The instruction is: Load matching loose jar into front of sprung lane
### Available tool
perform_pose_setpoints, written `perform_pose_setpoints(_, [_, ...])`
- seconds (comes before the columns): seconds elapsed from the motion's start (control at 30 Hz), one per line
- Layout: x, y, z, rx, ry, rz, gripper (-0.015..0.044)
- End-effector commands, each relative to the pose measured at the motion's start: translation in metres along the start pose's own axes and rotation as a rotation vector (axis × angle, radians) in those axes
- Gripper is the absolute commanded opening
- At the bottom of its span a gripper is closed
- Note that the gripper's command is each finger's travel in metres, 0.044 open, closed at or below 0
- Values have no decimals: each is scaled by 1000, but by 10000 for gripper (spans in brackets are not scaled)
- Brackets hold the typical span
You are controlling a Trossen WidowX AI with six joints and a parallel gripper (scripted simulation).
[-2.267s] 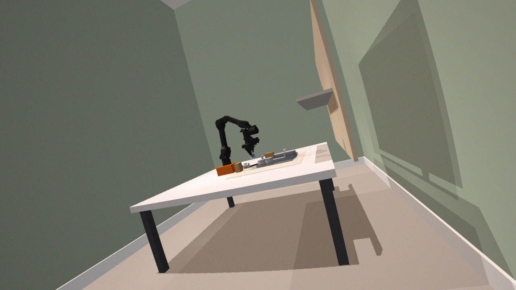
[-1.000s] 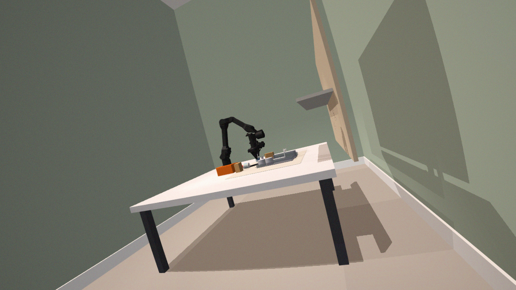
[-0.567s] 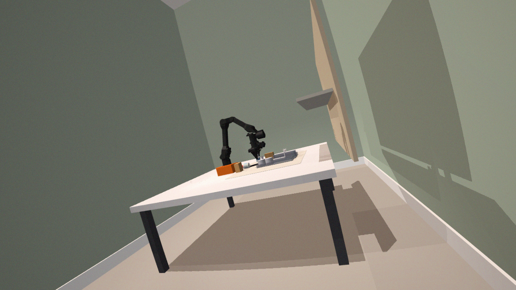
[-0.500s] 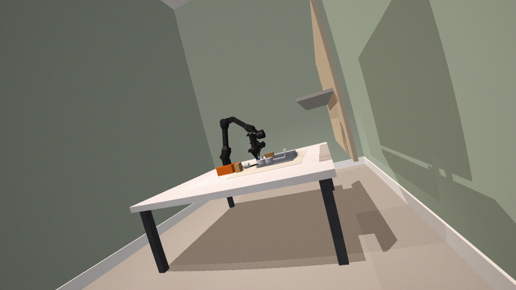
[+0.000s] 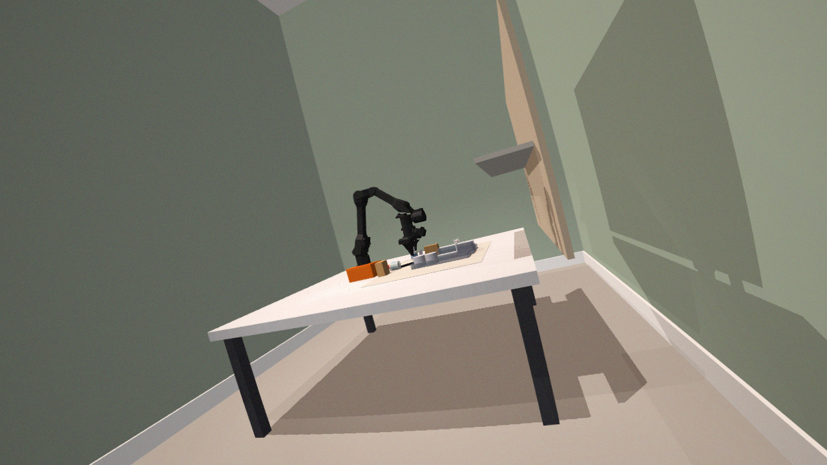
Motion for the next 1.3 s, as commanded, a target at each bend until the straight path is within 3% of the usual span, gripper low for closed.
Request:
perform_pose_setpoints(0.0, [-3, -10, 2, 2, -8, -31, 0])
perform_pose_setpoints(1.27, [-5, -27, 6, 1, -8, -32, 0])
Point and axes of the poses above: the point midway between the two fingers, 35 mm back from their tips, its own x axis out along the fingers, its own z axis across the jaws, y = z × x, the point moved 5 cm from there along -x, back along the fingers, and after that the axes turned 11 degrees about x, right-handed, at the moved point
